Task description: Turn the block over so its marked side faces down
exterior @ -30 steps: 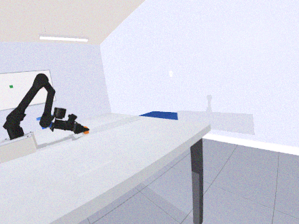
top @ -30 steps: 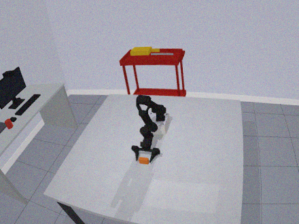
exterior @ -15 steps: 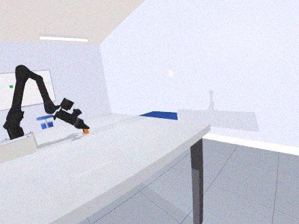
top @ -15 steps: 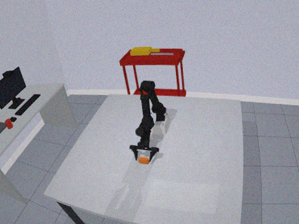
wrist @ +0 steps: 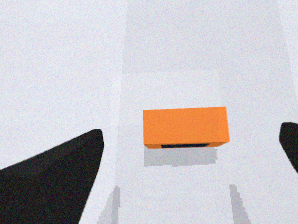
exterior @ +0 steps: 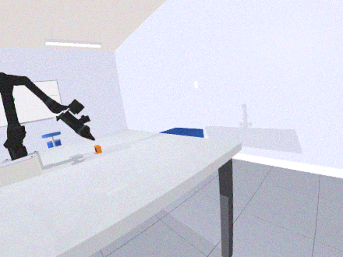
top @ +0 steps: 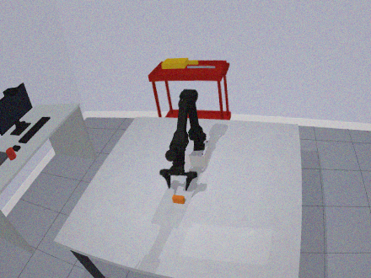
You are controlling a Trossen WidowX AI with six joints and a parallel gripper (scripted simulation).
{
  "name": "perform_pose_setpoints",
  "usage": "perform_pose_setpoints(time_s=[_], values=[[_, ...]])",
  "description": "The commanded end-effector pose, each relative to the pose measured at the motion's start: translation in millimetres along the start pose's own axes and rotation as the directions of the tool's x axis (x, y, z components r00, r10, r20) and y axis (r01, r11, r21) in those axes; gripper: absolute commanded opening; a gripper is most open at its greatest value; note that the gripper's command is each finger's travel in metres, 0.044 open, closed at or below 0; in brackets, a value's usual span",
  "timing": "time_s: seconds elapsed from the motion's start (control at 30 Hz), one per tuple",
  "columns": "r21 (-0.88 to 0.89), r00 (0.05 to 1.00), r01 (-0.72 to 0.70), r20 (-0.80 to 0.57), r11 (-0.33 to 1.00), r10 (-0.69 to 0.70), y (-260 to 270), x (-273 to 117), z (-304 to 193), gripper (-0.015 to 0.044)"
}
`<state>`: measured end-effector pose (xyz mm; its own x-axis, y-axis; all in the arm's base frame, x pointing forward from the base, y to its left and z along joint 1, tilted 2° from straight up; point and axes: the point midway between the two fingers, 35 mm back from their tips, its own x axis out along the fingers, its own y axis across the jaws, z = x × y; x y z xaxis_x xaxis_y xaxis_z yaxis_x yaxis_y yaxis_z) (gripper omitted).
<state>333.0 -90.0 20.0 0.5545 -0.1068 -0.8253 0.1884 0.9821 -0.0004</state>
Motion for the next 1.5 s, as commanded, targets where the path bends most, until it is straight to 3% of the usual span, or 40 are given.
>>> perform_pose_setpoints(time_s=[0.0,0.23,0.53,1.47], values=[[-0.005,0.998,0.004,-0.062,1.0,-0.004,-1,0,4,0.044],[-0.001,0.954,0.003,-0.301,1.0,-0.003,-2,6,26,0.044],[-0.006,0.826,0.005,-0.563,1.0,-0.007,-1,-5,45,0.044],[-0.006,0.823,0.005,-0.568,1.0,-0.007,-3,48,9,0.044]])
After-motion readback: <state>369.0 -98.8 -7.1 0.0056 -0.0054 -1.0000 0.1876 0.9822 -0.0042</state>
